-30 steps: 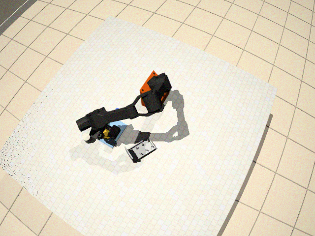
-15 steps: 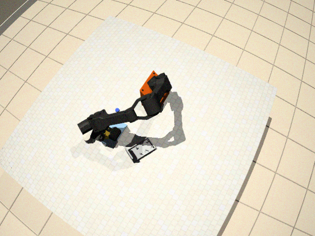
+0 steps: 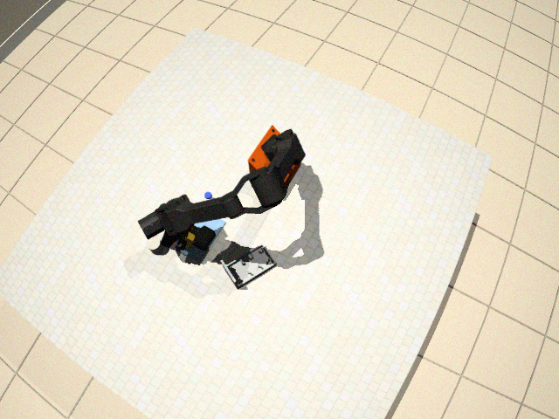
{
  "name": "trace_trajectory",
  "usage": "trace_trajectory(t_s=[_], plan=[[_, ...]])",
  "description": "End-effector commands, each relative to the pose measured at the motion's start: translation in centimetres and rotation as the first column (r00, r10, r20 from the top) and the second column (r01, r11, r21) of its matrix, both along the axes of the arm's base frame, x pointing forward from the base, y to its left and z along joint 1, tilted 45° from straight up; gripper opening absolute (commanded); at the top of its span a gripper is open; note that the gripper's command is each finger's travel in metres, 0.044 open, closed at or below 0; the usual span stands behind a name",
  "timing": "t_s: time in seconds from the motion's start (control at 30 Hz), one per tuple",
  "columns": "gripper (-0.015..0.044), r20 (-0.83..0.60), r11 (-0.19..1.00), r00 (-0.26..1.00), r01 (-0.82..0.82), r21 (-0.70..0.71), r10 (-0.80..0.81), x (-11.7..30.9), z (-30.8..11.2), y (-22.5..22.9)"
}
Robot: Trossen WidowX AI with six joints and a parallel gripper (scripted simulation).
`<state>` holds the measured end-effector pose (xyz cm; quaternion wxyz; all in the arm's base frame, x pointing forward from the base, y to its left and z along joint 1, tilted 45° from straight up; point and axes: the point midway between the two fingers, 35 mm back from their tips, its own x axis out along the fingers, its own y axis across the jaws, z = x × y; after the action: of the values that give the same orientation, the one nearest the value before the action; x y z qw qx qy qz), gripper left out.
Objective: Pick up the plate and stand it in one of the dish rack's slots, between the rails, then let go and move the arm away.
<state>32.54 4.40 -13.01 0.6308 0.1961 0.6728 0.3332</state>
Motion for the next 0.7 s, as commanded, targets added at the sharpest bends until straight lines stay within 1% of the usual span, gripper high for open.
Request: trace_trajectory(t_s=[0.0, 0.1, 0.2, 0.5, 0.67], plan=[[0.0342, -0.001, 1.0, 1.0, 0.004, 0.003, -0.004, 0.0, 0.0, 0.1], [0.0322, -0.001, 1.0, 1.0, 0.004, 0.003, -0.004, 0.0, 0.0, 0.1], [0.0243, 0.0, 1.0, 1.0, 0.004, 0.002, -0.004, 0.2, 0.2, -0.2], [0.0007, 0.002, 1.0, 1.0, 0.007, -0.008, -0.007, 1.8, 3.5, -4.0], [0.0, 0.002, 1.0, 1.0, 0.007, -0.01, -0.007, 2.4, 5.4, -6.0]])
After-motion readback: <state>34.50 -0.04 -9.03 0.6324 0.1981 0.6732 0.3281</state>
